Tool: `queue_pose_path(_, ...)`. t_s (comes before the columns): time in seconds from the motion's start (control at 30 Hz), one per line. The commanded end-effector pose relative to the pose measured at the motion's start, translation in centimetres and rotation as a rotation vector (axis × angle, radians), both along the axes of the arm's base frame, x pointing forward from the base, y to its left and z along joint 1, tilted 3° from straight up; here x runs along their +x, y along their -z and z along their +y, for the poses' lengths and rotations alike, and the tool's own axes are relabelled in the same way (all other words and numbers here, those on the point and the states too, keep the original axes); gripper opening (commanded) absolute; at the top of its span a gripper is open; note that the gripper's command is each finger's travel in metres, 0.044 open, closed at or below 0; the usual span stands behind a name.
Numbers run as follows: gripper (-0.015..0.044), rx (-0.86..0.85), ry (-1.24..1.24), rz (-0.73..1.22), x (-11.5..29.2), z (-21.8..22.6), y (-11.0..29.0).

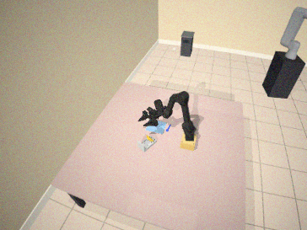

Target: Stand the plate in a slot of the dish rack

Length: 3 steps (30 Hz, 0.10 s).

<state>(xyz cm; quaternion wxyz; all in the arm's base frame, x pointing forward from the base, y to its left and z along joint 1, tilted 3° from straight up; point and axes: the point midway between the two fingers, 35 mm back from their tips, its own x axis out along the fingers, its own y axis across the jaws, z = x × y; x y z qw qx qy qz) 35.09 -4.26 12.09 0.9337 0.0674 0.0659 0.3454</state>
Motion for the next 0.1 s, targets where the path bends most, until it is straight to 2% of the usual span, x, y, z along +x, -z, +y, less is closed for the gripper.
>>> queue_pose_path(0.0,0.0400,0.007,0.080,0.075,1.57,-1.07,-0.46)
queue_pose_path(0.07,0.0400,0.012,0.119,0.122,2.20,-1.56,-0.49)
